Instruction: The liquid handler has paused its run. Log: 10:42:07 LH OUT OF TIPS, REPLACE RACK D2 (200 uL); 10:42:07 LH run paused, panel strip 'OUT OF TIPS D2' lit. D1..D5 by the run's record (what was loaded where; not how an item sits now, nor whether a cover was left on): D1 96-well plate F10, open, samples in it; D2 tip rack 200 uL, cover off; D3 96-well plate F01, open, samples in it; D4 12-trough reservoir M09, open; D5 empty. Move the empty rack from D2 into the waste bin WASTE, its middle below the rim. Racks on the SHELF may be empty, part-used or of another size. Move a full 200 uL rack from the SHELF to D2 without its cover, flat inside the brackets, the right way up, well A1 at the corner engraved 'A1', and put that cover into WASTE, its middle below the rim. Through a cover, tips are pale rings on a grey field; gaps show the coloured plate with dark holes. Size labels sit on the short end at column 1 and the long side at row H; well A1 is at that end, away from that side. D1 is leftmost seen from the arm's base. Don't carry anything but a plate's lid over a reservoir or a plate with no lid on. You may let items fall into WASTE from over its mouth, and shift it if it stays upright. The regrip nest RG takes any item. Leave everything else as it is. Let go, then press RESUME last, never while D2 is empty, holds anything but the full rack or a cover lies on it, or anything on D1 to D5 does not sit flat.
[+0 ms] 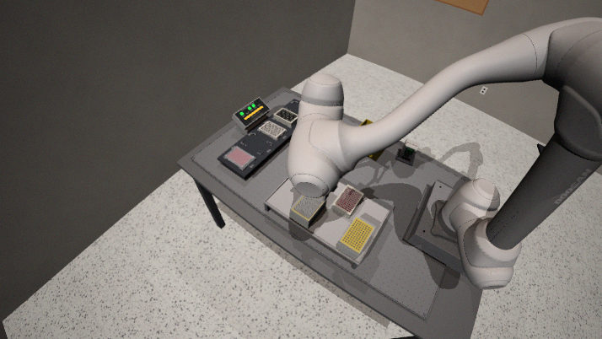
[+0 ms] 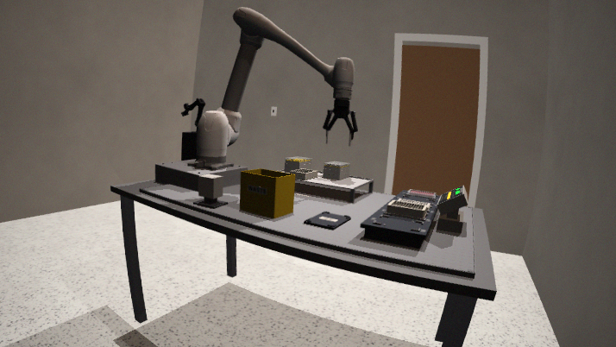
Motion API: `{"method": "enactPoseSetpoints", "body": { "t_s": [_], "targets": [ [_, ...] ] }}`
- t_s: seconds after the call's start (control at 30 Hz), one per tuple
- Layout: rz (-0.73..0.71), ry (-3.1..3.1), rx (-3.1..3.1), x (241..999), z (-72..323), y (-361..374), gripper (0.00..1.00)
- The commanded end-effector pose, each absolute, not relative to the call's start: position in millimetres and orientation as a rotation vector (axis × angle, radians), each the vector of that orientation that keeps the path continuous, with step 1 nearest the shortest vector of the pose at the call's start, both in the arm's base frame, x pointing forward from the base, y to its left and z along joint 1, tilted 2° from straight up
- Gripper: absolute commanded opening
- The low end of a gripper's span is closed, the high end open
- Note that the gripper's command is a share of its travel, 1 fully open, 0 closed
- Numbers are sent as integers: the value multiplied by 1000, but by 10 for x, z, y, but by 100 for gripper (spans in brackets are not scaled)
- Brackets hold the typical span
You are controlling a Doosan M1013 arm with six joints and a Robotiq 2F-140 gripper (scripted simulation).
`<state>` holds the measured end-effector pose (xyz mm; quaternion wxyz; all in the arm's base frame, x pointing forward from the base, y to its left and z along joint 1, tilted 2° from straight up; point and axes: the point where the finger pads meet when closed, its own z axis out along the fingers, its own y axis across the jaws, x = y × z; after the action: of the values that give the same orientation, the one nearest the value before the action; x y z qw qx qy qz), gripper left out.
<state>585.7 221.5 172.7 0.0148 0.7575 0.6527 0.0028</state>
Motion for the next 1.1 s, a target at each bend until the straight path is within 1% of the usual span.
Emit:
{"method": "enactPoseSetpoints", "body": {
  "t_s": [0.0, 1.07],
  "targets": [
    [9, 2032, 2358, 5858, 1685, 2215, 77],
    [9, 2032, 2358, 5869, 1219, 2206, 77]
  ]
}}
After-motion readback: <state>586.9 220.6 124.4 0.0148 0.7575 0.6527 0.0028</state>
